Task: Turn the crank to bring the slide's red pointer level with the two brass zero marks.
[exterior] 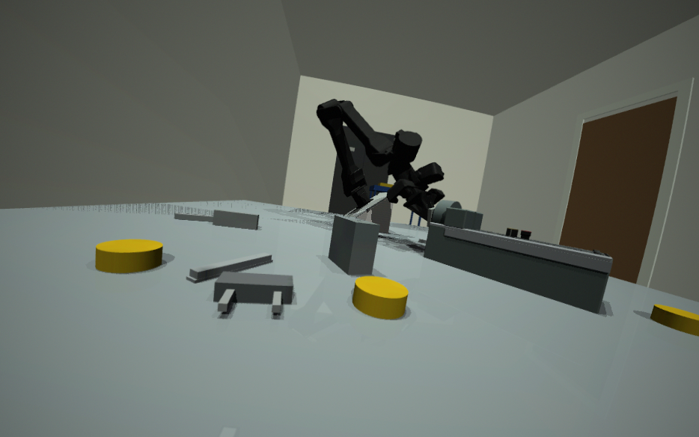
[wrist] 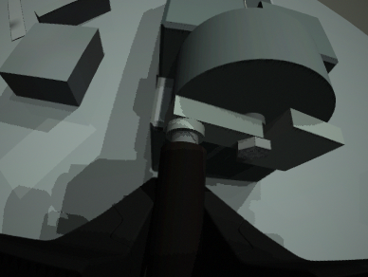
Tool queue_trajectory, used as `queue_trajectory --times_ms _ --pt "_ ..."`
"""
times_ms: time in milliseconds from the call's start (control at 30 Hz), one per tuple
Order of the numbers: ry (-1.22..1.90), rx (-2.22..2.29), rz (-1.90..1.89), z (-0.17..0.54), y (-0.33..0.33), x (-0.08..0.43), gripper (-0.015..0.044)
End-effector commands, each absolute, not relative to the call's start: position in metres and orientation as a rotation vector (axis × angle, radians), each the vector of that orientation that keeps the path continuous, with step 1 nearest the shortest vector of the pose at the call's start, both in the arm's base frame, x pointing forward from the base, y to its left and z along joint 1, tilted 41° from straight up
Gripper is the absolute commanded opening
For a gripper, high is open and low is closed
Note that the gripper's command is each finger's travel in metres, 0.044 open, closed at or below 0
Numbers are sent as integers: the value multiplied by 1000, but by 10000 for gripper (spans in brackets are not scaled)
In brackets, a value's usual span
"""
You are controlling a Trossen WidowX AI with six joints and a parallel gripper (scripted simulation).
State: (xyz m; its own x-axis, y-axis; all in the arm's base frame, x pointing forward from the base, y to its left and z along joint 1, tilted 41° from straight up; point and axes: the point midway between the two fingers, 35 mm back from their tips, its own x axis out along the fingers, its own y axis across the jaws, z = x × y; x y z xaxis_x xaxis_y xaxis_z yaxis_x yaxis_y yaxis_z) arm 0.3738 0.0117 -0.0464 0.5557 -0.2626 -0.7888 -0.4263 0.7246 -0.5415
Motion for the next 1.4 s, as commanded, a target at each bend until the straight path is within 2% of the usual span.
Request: queue_trajectory --times_ms 0,1367 --pt "994 -791 112 -38 16 375 0" --pt "994 -791 112 -14 10 387 0"
